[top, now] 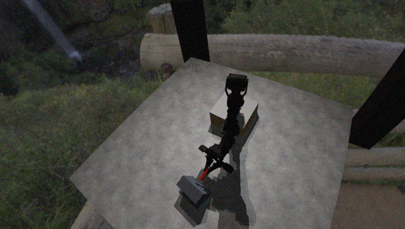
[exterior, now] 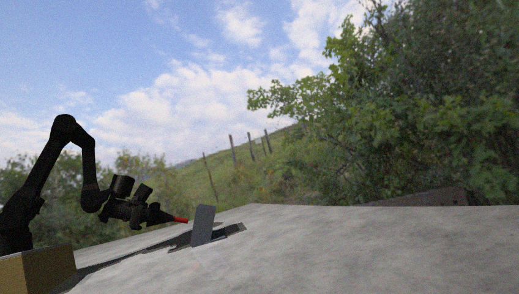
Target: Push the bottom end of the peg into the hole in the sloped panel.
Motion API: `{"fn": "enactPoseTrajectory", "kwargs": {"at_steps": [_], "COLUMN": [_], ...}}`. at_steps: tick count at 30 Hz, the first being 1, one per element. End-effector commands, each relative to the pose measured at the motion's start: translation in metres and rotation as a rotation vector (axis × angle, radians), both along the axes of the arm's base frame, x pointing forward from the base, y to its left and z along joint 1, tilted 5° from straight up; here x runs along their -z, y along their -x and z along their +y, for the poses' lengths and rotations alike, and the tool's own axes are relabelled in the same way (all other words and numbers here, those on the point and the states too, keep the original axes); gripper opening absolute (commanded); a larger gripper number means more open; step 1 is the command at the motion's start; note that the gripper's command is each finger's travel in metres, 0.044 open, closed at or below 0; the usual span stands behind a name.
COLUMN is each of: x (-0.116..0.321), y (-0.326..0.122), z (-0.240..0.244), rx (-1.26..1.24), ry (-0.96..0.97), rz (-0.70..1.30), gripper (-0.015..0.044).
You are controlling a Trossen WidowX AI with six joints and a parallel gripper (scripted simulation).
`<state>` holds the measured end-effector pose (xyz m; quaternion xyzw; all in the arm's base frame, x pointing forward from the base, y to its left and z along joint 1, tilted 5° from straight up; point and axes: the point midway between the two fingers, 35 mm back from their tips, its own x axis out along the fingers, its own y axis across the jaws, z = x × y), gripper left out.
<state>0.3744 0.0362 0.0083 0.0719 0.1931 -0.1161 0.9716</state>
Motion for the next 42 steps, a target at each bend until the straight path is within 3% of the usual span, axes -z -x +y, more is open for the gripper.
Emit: {"fn": "enactPoseTrajectory", "kwargs": {"at_steps": [1,42], "x": [0.003,0.009], "y": [-0.005,-0.017], "z": [0.000,-0.002], "rx": [-0.004,0.001], "ry": [0.003,0.000], "rz": [0.002,-0.002], "gripper": [0.0000,0.0000]}}
